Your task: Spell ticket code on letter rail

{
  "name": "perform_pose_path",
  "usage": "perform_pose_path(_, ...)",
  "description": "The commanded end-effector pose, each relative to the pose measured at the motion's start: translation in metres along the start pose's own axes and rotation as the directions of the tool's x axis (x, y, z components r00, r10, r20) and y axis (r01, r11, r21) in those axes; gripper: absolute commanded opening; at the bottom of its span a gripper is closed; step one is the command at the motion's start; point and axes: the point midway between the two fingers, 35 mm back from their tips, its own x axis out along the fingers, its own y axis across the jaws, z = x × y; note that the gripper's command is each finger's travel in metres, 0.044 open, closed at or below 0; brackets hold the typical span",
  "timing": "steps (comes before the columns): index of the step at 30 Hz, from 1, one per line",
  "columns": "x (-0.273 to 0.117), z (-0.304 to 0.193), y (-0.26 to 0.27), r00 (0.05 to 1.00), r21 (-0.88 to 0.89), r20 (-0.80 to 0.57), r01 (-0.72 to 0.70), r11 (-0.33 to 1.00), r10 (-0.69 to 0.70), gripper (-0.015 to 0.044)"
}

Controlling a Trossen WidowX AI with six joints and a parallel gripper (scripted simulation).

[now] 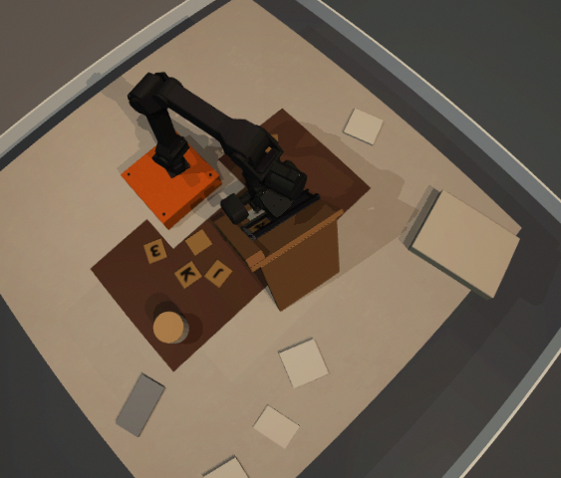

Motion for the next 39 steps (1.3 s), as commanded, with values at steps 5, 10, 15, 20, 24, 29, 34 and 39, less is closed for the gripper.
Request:
perform_pose_path(5, -0.059, -0.022, 0.009, 0.980, -0.534, 0.162, -0.010, 0.846, 0.114, 0.0184)
perform_pose_path(10, -0.109, -0.051, 0.010, 0.927, -0.862, 0.297, 0.158, 0.481, 0.229, 0.0315)
perform_pose_path(15, -0.137, -0.073, 0.006, 0.875, -0.925, 0.375, 0.332, 0.185, 0.307, 0.0440)
perform_pose_path(20, -0.139, -0.074, 0.006, 0.872, -0.924, 0.379, 0.341, 0.170, 0.310, 0.0440)
perform_pose_path(24, -0.139, -0.074, 0.006, 0.872, -0.924, 0.379, 0.341, 0.170, 0.310, 0.0440)
perform_pose_path(29, -0.139, -0.074, 0.006, 0.872, -0.924, 0.379, 0.341, 0.170, 0.310, 0.0440)
perform_pose_path(34, -0.139, -0.074, 0.006, 0.872, -0.924, 0.379, 0.341, 0.170, 0.310, 0.0440)
perform_pose_path(39, -0.137, -0.071, 0.004, 0.875, -0.923, 0.382, 0.345, 0.170, 0.299, 0.0387)
